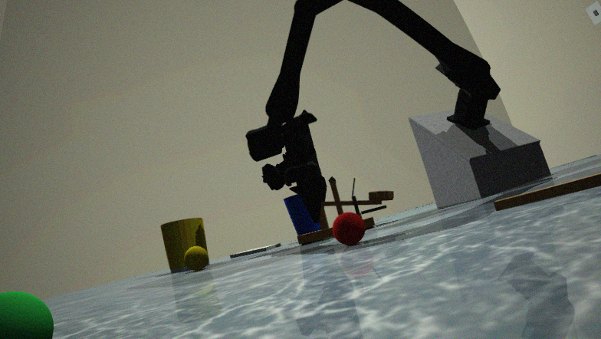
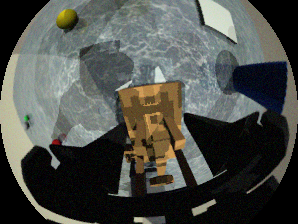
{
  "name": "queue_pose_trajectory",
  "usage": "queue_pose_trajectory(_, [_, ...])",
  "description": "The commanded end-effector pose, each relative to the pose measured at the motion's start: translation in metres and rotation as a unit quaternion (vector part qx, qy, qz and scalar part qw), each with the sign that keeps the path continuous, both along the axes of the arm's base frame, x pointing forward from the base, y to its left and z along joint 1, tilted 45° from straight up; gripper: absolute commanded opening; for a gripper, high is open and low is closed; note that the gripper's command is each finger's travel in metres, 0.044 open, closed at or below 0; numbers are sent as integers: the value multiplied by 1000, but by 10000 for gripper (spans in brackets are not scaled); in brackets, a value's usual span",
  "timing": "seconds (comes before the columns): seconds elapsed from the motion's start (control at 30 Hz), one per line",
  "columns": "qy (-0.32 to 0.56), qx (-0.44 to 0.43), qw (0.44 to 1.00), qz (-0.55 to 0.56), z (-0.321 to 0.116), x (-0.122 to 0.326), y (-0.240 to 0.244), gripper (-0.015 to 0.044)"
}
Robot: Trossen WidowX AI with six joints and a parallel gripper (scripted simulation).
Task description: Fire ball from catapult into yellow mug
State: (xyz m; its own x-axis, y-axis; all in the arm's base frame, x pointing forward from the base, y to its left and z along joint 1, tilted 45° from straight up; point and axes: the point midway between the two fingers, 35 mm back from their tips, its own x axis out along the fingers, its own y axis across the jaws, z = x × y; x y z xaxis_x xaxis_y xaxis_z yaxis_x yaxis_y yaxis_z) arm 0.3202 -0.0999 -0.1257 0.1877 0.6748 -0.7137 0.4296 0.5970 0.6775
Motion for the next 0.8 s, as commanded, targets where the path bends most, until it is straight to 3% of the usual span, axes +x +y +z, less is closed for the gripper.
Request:
queue_pose_trajectory(0.0, [-1, 0, 1000, 0, 0, 0, 0, 256])
queue_pose_trajectory(0.13, [-1, 0, 1000, 0, 0, 0, 0, 151])
queue_pose_trajectory(0.33, [-1, 0, 1000, 0, 0, 0, 0, 111])
queue_pose_trajectory(0.47, [0, -1, 1000, 0, 28, -7, -27, 6])
queue_pose_trajectory(0.77, [2, 1, 1000, -1, 32, -8, -31, 0])
